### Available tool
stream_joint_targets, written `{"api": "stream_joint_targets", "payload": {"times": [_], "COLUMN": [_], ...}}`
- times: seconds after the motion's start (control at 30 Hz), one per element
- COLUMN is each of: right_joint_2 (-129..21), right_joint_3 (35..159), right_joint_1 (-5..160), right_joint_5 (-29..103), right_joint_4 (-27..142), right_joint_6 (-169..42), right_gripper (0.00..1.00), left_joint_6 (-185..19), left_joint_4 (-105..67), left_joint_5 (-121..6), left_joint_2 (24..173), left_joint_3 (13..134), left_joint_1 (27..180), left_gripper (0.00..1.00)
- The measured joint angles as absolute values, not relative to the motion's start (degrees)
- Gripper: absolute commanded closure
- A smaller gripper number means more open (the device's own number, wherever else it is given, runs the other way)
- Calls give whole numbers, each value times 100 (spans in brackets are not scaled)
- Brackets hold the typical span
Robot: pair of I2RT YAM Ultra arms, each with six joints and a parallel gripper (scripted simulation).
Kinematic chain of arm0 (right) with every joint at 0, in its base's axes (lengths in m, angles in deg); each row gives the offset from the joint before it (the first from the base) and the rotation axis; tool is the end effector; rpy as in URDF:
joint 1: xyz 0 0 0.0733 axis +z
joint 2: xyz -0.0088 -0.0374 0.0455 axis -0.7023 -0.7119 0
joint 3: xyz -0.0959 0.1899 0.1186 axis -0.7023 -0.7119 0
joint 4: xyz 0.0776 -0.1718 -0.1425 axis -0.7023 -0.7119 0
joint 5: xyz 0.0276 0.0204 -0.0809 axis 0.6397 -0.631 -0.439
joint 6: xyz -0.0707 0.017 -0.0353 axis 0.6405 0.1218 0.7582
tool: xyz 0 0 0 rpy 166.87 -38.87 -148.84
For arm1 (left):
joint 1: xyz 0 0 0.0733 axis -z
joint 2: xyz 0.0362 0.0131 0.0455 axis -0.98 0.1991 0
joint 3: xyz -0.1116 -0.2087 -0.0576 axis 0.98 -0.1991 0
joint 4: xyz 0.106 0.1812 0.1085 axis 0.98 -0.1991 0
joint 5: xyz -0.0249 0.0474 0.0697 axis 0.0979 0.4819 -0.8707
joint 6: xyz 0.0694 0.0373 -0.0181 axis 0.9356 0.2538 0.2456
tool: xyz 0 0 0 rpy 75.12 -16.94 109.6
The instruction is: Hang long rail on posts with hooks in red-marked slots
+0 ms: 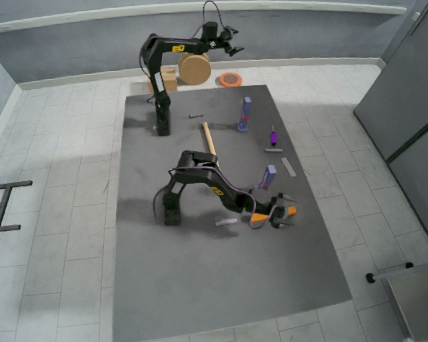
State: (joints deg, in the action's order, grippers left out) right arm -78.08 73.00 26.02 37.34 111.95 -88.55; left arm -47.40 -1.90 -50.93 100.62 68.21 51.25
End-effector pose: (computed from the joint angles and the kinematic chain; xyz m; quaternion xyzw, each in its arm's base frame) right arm 0.3769 -0.1193 0.1606 0.2576 0.7163 0.0694 0.6448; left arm 0.3335 0.1606 0.3253 0.0968 0.7296 0.2935 0.6100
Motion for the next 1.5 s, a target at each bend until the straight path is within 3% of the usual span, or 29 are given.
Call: {"api": "stream_joint_targets", "payload": {"times": [0.8, 1.5], "right_joint_2": [-7712, -4276], "right_joint_3": [7118, 3798], "right_joint_1": [2639, 4807], "right_joint_5": [3528, 2678], "right_joint_4": [11064, 10771], "right_joint_6": [-8608, -6715], "right_gripper": [0, 0], "left_joint_6": [-4928, -7964], "left_joint_4": [44, 2143], "left_joint_5": [-5209, -7279], "left_joint_2": [10005, 8859], "left_joint_3": [6682, 2586], "left_joint_1": [5173, 8504], "left_gripper": [0, 0]}}
